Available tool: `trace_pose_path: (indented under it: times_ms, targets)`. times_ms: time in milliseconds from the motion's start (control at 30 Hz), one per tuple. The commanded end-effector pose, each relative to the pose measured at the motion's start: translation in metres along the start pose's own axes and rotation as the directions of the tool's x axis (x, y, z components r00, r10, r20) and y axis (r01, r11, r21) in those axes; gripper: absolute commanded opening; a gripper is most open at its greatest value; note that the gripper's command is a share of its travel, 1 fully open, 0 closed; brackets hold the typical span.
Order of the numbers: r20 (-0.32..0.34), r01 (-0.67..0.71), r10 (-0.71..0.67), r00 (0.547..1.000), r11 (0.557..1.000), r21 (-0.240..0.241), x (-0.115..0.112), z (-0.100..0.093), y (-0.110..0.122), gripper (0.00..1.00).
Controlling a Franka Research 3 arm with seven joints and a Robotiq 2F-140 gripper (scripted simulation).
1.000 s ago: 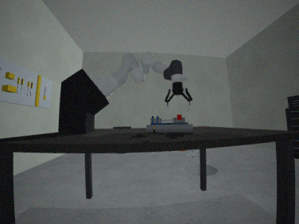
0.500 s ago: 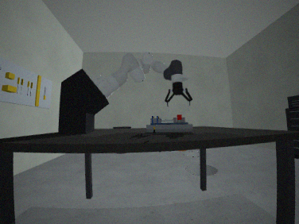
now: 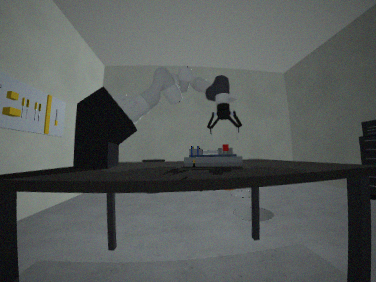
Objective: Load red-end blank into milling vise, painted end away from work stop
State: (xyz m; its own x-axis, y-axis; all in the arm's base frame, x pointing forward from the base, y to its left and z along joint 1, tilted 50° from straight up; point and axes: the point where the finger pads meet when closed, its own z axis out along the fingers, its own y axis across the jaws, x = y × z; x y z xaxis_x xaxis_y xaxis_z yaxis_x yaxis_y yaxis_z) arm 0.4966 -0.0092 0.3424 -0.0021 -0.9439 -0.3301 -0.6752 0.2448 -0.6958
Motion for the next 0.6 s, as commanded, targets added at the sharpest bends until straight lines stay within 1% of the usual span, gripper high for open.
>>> trace_pose_path:
  times_ms: [0,567]
  targets:
    - [0.002,-0.004,0.004,1.0,1.0,-0.002,-0.0004,0.0005,0.0006,1.0]
    - [0.002,-0.004,0.004,1.0,1.0,-0.002,-0.0001,0.001,0.0003,1.0]
